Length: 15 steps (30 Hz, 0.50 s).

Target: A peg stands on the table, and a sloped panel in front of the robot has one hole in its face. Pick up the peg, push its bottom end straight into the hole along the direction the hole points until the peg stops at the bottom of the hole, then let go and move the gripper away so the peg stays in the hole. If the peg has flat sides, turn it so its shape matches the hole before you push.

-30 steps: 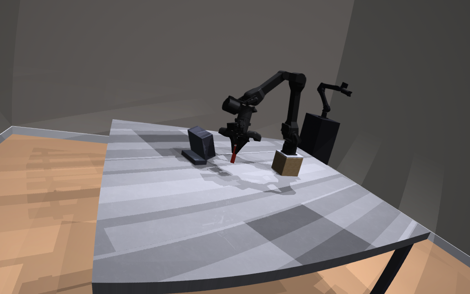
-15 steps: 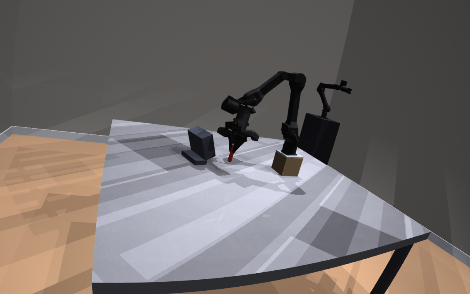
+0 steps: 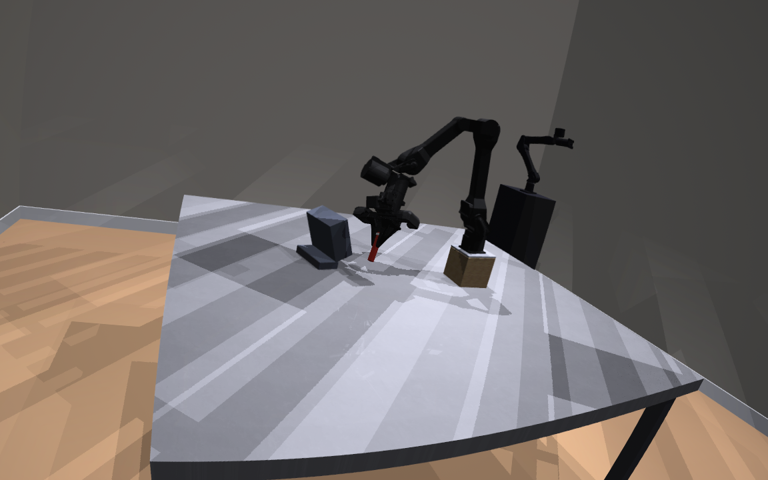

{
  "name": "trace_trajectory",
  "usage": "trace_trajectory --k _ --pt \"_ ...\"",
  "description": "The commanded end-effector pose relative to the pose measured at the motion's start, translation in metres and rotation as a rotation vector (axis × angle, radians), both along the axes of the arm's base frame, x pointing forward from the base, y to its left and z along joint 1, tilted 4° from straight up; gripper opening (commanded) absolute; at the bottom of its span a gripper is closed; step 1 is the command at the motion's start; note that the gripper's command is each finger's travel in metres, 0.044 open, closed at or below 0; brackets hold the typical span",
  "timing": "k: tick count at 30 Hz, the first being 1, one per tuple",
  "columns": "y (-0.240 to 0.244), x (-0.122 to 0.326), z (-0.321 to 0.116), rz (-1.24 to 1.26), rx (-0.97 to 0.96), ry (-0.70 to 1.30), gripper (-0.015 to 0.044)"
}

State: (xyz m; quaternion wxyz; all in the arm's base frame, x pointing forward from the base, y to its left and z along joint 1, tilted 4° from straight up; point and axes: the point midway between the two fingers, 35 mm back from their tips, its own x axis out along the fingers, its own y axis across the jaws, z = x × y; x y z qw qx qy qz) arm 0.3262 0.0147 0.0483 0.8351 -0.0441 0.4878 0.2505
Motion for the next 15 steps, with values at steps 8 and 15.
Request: trace_trajectory --k 8,15 --pt "-0.011 -0.003 -0.003 -0.018 0.03 -0.031 0.0" --pt "-0.019 -0.003 -0.003 -0.032 0.045 -0.058 0.0"
